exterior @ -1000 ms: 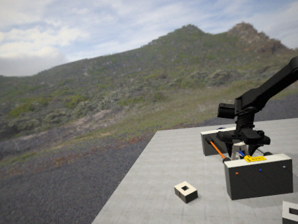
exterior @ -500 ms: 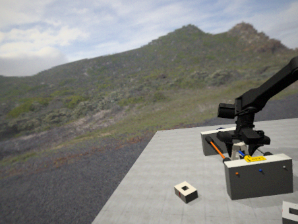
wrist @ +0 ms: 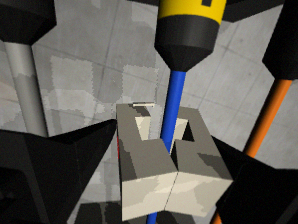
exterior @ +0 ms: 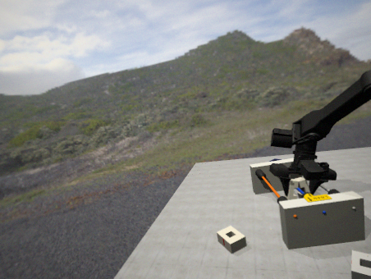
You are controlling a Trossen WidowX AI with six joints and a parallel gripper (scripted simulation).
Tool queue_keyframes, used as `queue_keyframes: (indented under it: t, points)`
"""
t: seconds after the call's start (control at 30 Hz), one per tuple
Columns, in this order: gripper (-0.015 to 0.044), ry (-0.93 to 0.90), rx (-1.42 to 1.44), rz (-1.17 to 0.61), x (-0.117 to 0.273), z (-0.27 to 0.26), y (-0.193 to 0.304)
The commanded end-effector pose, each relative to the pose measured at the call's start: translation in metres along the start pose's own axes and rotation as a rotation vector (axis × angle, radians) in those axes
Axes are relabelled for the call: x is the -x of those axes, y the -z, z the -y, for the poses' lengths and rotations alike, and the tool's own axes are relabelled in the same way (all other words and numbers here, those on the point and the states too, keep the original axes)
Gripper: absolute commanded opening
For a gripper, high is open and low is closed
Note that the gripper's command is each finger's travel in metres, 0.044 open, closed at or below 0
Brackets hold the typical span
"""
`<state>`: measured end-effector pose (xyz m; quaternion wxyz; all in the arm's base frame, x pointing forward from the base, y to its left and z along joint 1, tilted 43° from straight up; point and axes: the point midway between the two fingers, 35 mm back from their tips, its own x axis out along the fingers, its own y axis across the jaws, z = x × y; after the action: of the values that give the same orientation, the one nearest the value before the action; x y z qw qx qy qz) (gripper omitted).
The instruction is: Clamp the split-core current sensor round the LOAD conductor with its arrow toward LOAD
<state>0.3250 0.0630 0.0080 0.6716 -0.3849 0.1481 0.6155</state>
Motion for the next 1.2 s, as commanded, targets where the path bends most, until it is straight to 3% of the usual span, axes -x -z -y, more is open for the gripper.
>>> queue_keyframes:
  t: [0.0,0.13,0.9,1.03,1.17]
  points:
    - [0.0264,0.000,0.000,0.001,0.0003,0.0000,-0.0003]
    - [0.0264,0.000,0.000,0.001,0.0003,0.0000,-0.0003]
    - [0.0111,0.000,0.000,0.000,0.0000,0.0000,0.0000]
    - [0.0006,0.000,0.000,0.000,0.0000,0.0000,0.0000]
    - [0.0000,0.000,0.000,0.000,0.0000,0.0000,0.0000]
